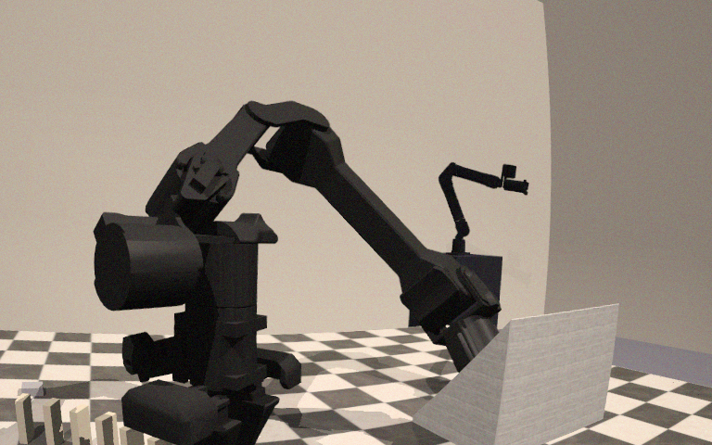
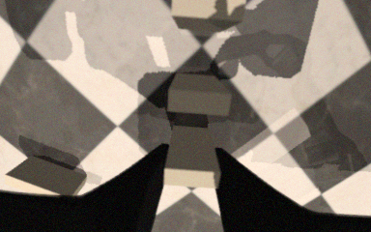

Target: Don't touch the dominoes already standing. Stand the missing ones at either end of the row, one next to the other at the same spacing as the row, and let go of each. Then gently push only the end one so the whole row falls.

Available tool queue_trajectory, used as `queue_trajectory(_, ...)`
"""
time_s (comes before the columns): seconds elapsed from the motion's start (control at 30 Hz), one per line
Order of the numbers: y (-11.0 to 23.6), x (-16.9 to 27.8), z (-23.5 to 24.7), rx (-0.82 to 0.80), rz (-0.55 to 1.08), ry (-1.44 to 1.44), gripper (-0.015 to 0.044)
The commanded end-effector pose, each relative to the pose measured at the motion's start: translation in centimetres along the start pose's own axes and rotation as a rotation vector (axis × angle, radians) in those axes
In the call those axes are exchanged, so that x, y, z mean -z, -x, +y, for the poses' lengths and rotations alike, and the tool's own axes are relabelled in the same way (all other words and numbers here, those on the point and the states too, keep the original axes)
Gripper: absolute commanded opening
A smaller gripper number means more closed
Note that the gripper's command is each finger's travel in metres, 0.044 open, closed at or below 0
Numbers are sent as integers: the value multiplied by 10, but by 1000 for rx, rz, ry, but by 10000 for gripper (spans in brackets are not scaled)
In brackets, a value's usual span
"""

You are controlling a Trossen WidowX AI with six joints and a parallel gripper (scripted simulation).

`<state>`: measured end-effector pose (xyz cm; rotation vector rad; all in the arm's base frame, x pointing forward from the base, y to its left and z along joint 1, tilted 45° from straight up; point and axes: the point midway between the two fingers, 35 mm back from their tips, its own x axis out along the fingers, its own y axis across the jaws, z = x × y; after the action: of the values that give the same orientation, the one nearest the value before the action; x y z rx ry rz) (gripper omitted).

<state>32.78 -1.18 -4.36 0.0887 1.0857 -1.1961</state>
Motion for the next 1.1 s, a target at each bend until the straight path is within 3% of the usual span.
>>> queue_trajectory(0.0, 0, 0, 0, -1, -3, 3, 186)
queue_trajectory(0.33, 0, 0, 0, -1, -3, 3, 440)
queue_trajectory(0.47, 10, -1, 2, -2, -2, 3, 440)
queue_trajectory(0.73, 129, 1, 1, -2, 4, 1, 440)
queue_trajectory(0.93, 131, 1, 2, -2, 3, 16, 440)
queue_trajectory(1.07, 118, 9, 34, -5, -6, 319, 440)
